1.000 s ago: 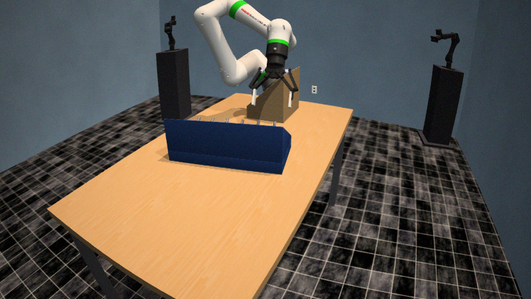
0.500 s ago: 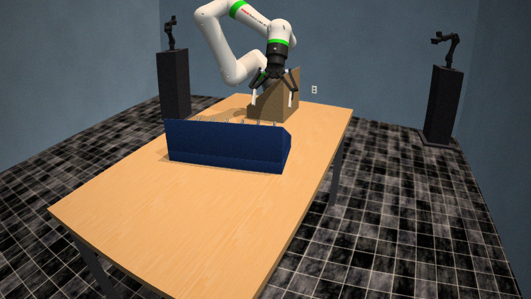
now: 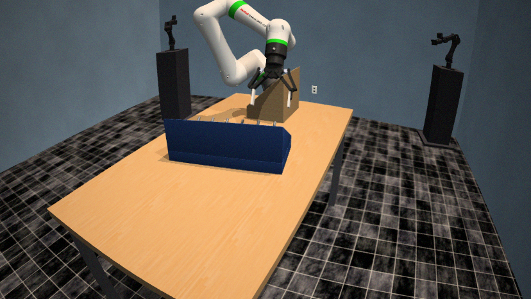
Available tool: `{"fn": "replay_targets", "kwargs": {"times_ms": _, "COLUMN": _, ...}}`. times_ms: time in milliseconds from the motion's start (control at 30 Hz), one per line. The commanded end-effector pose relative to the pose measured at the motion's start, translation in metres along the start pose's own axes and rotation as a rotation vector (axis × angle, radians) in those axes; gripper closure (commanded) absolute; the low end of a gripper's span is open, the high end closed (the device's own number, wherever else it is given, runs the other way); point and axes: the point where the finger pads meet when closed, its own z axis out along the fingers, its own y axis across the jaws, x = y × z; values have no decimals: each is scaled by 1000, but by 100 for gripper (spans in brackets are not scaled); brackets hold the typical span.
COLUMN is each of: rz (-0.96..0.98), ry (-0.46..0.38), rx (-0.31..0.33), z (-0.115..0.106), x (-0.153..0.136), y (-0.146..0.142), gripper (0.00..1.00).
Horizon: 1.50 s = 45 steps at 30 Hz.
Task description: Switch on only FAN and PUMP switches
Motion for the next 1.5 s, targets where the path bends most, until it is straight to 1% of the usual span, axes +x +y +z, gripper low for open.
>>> {"fn": "replay_targets", "kwargs": {"times_ms": 0, "rz": 0, "ry": 0, "rx": 0, "z": 0, "x": 0, "y": 5, "gripper": 0}}
{"fn": "replay_targets", "kwargs": {"times_ms": 367, "rz": 0, "ry": 0, "rx": 0, "z": 0, "x": 0, "y": 42, "gripper": 0}}
{"fn": "replay_targets", "kwargs": {"times_ms": 433, "rz": 0, "ry": 0, "rx": 0, "z": 0, "x": 0, "y": 42, "gripper": 0}}
{"fn": "replay_targets", "kwargs": {"times_ms": 700, "rz": 0, "ry": 0, "rx": 0, "z": 0, "x": 0, "y": 63, "gripper": 0}}
{"fn": "replay_targets", "kwargs": {"times_ms": 867, "rz": 0, "ry": 0, "rx": 0, "z": 0, "x": 0, "y": 67, "gripper": 0}}
{"fn": "replay_targets", "kwargs": {"times_ms": 1467, "rz": 0, "ry": 0, "rx": 0, "z": 0, "x": 0, "y": 67, "gripper": 0}}
